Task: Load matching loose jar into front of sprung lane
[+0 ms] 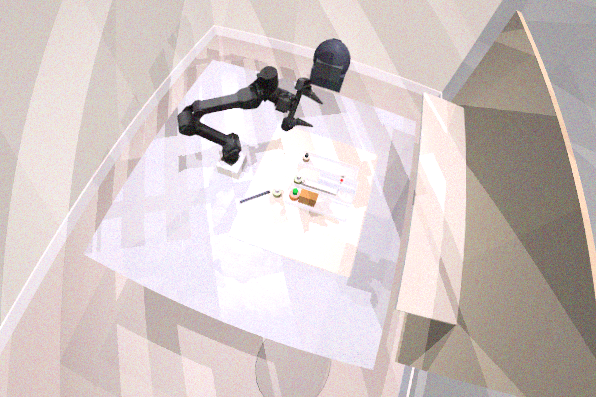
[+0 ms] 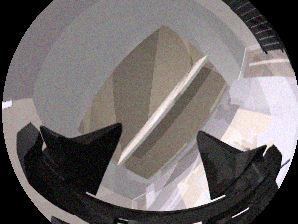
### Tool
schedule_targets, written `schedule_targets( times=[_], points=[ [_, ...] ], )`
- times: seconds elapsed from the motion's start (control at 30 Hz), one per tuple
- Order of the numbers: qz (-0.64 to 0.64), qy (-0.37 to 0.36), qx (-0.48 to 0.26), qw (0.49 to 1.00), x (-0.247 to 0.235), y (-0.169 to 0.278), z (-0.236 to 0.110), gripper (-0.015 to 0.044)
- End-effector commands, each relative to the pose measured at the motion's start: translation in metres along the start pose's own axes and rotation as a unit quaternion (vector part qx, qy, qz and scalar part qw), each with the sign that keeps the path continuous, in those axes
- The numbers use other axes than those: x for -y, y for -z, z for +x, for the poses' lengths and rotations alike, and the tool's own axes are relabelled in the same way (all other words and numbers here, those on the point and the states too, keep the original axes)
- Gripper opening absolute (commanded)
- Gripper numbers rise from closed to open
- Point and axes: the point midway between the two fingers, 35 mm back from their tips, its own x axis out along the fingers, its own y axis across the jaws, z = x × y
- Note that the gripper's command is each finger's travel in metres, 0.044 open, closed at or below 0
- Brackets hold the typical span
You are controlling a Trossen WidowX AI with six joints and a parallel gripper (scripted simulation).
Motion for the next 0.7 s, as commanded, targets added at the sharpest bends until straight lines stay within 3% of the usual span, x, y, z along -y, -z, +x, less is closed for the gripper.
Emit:
schedule_targets(
  times=[0.0, 0.17, 0.37, 0.5, 0.67],
  points=[
    [-0.008, 0.003, -0.002, 1.0, 0.002, 0.002, 0.001, 0.0426],
    [-0.208, 0.075, -0.078, 0.972, 0.053, 0.037, 0.034, 0.044],
    [-0.404, 0.179, -0.233, 0.866, 0.149, 0.067, 0.055, 0.044],
    [-0.468, 0.233, -0.36, 0.773, 0.217, 0.075, 0.047, 0.044],
    [-0.47, 0.27, -0.526, 0.655, 0.29, 0.076, 0.014, 0.044]
  ],
)
